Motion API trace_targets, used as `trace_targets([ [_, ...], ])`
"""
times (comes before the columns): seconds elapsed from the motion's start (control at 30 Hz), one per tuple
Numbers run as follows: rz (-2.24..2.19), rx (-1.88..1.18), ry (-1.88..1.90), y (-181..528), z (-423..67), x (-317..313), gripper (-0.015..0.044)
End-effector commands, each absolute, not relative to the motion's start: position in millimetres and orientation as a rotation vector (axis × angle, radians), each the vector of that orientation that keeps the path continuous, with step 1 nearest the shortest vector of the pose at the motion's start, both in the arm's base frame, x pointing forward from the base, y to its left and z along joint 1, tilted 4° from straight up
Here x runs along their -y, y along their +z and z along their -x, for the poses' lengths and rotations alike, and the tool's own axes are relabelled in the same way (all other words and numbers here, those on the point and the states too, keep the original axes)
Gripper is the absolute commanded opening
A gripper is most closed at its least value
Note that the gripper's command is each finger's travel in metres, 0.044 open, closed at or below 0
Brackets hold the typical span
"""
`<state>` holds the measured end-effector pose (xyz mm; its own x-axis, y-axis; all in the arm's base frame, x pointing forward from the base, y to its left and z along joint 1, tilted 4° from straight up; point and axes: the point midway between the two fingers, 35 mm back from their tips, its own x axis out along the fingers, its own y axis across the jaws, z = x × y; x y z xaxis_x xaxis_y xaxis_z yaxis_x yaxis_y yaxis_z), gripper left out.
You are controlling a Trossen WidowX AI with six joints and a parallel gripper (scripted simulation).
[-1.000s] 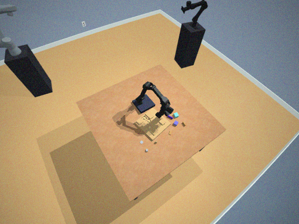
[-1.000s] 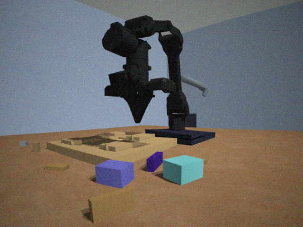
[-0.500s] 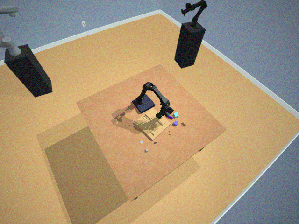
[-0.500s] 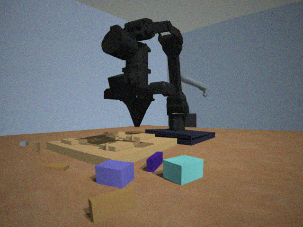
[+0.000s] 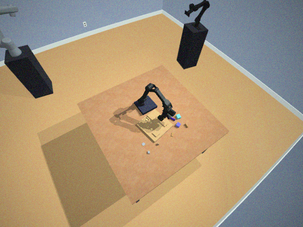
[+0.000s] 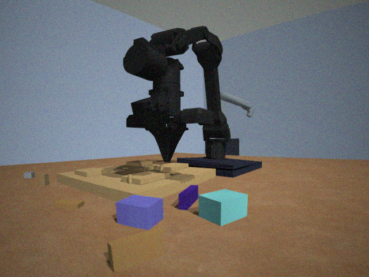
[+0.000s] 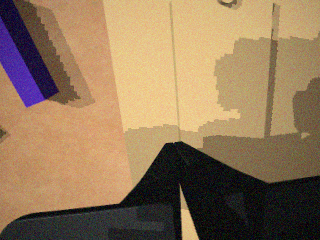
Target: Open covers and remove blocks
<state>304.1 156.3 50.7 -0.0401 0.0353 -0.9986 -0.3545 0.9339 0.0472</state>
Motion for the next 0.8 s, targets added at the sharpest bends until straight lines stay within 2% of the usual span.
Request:
trace_targets([
  [0.0,0.249,-1.595,0.317,44.6,-301.5,-156.0,0.0000],
  [0.77,0.249,-1.595,0.318,22.0,-299.4,-156.6,0.0000],
])
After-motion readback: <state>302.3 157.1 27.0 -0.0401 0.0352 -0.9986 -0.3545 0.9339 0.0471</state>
